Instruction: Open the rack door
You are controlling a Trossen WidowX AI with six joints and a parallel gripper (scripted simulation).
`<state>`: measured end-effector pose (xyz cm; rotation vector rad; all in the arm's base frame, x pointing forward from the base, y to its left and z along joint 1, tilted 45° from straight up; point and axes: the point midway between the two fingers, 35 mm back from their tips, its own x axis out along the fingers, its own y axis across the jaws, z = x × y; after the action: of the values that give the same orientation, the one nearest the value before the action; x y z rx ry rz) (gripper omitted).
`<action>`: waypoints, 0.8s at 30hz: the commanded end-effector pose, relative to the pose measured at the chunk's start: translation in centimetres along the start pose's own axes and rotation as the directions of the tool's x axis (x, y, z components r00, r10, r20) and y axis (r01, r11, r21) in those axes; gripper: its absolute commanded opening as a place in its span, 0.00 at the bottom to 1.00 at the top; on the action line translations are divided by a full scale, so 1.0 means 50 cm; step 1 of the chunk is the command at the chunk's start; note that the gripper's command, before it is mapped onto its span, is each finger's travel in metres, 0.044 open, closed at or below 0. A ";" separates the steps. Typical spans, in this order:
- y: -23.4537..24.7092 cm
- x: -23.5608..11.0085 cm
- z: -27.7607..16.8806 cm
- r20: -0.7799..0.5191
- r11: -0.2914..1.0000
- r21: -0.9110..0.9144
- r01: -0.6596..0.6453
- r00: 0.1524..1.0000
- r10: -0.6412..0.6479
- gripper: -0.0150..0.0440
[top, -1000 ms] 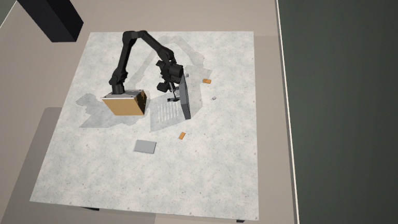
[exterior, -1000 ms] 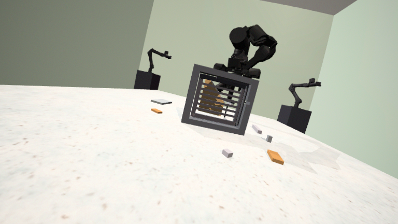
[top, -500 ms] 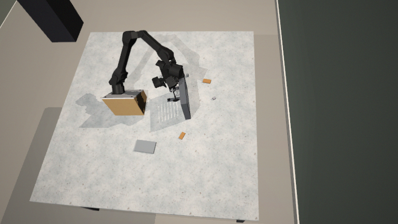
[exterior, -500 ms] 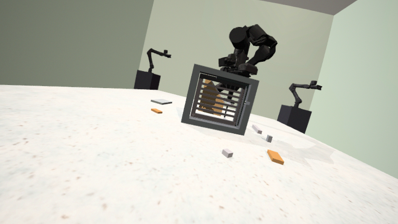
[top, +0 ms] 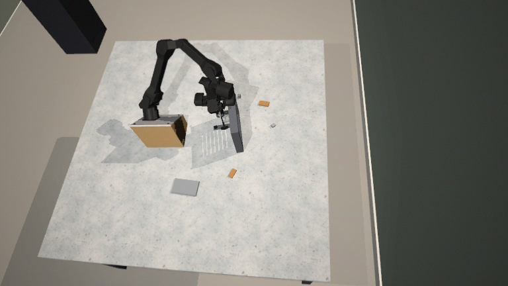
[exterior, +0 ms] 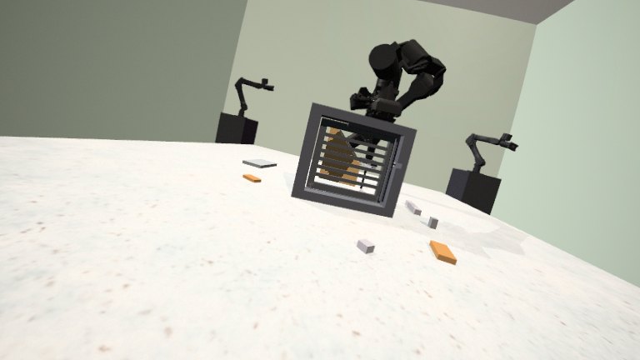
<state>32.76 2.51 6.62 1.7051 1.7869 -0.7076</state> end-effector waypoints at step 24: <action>0.003 0.001 0.000 0.000 1.000 0.007 -0.006 1.000 0.006 0.43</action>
<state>32.91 2.52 6.58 1.7116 1.7797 -0.7120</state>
